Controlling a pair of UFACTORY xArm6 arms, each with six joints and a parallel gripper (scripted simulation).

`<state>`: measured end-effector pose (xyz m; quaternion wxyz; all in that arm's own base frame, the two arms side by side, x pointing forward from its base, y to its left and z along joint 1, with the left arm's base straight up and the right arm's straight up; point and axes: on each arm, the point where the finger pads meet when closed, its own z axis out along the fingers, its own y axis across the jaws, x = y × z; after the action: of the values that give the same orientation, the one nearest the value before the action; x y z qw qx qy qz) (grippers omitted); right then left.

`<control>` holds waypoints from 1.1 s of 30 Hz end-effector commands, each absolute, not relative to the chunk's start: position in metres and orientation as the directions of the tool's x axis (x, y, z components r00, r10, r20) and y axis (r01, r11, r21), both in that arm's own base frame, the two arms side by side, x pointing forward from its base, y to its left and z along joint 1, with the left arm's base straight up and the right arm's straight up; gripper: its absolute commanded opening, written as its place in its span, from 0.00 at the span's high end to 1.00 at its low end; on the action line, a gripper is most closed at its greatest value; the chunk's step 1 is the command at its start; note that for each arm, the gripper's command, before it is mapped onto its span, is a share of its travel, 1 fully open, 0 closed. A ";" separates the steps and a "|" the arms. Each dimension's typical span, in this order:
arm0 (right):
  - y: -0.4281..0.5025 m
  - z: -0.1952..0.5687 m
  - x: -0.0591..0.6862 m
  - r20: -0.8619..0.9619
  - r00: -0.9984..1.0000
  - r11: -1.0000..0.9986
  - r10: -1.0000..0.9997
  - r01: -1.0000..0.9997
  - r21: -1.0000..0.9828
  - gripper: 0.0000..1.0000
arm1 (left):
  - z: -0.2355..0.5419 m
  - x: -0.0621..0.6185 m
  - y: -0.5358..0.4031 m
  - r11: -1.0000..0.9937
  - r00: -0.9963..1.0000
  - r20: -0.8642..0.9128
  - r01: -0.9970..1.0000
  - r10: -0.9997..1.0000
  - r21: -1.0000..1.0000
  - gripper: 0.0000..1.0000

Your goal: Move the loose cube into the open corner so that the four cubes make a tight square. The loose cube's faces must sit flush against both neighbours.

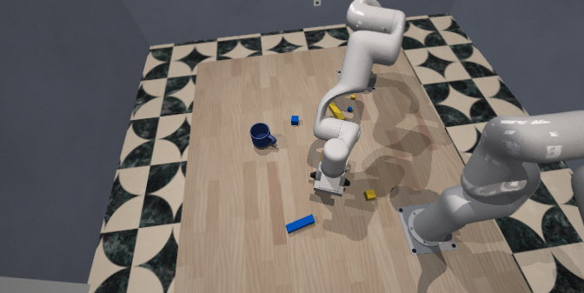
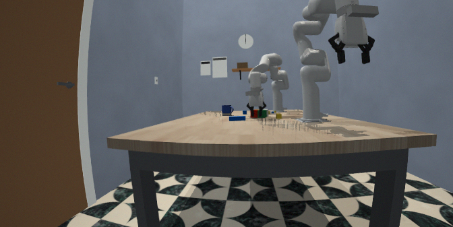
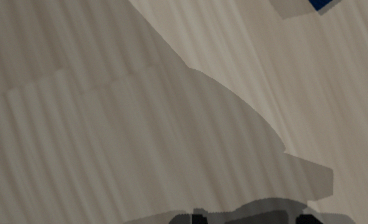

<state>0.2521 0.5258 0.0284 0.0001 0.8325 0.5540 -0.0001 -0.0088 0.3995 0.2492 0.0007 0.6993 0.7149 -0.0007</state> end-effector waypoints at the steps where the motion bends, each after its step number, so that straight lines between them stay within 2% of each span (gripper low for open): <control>1: 0.526 0.029 0.252 0.002 0.386 -0.386 0.922 0.922 0.000 0.49 | 0.250 -0.009 0.400 0.022 -0.022 0.000 1.000 1.000 0.000 0.00; 33: 0.523 0.029 0.251 0.002 0.386 -0.386 0.922 0.922 0.000 0.49 | 0.250 -0.009 0.400 0.022 -0.022 0.000 1.000 1.000 0.000 0.00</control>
<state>0.2506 0.5222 0.0284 0.0001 0.8325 0.5540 -0.0001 -0.0088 0.3995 0.2493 0.0007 0.6993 0.7149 -0.0007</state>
